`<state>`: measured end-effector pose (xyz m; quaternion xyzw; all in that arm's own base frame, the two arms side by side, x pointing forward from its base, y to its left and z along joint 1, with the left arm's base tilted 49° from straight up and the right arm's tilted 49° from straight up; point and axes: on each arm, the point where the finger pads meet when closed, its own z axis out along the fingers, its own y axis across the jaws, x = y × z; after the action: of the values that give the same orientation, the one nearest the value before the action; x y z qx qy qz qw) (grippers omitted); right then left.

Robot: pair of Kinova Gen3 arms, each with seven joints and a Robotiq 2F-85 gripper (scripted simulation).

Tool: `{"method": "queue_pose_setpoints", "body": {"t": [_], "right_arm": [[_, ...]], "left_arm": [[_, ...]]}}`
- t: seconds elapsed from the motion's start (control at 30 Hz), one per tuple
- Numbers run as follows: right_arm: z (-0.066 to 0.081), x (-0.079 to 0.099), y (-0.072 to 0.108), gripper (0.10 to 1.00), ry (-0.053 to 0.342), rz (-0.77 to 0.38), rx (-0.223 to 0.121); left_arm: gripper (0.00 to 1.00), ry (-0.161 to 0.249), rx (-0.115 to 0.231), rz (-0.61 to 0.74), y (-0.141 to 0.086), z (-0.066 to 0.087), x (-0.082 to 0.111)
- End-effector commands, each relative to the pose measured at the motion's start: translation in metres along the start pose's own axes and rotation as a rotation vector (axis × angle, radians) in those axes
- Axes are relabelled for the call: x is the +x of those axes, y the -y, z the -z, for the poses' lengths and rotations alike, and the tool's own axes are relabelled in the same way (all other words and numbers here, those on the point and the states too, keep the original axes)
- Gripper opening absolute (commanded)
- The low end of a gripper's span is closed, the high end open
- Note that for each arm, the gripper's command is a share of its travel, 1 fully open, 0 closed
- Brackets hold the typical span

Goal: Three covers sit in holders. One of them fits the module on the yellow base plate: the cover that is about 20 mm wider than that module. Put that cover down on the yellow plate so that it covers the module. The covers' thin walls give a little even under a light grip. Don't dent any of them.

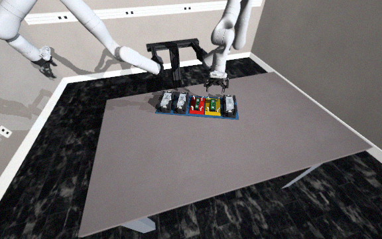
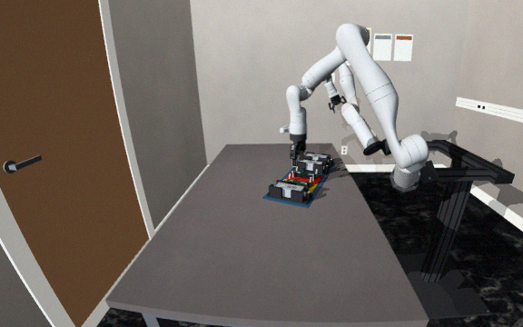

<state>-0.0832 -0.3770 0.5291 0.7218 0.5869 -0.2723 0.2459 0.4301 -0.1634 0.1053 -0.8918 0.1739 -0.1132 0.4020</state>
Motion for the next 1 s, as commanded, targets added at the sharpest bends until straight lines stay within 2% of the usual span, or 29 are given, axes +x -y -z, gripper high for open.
{"method": "queue_pose_setpoints", "body": {"t": [0.0,0.23,0.97], "right_arm": [[0.0004,-0.0003,0.0004,0.999,0.001,-0.001,0.0],[0.0004,-0.0003,0.0004,0.999,0.001,-0.001,0.0],[0.0004,-0.0003,0.0004,0.999,0.001,-0.001,0.0]], "left_arm": [[0.999,-0.002,-0.001,0.002,-0.0012,-0.0022,0.001],[0.999,-0.004,-0.001,0.007,-0.0031,-0.0093,0.0023],[0.999,-0.004,-0.001,0.007,-0.0031,-0.0092,0.0023]]}}
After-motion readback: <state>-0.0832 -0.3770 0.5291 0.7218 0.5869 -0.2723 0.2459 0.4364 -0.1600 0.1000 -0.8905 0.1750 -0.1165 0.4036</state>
